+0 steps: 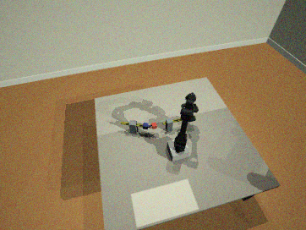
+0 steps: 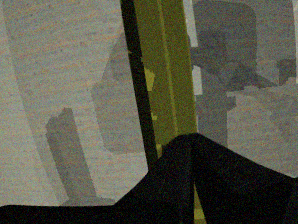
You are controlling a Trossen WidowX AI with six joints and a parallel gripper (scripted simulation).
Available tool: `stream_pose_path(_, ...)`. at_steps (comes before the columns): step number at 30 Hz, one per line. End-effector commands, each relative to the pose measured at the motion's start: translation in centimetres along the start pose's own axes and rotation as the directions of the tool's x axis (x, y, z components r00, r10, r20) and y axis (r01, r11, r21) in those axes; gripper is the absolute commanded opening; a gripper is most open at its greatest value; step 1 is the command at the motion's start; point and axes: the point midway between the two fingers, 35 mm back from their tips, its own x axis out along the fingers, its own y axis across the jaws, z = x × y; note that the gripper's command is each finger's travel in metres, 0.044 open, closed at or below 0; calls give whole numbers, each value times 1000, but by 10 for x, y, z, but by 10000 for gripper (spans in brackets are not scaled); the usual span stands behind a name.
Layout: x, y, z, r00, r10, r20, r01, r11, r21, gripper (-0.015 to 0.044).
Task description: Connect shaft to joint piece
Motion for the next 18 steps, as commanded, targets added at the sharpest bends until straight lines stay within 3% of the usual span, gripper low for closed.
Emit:
stream_pose_path(1, 9, -2, 0, 1000, -10, -2, 10, 1000, 6, 0)
stream_pose_path(18, 11, -2, -1, 1000, -1, 8, 1, 1000, 1, 0)
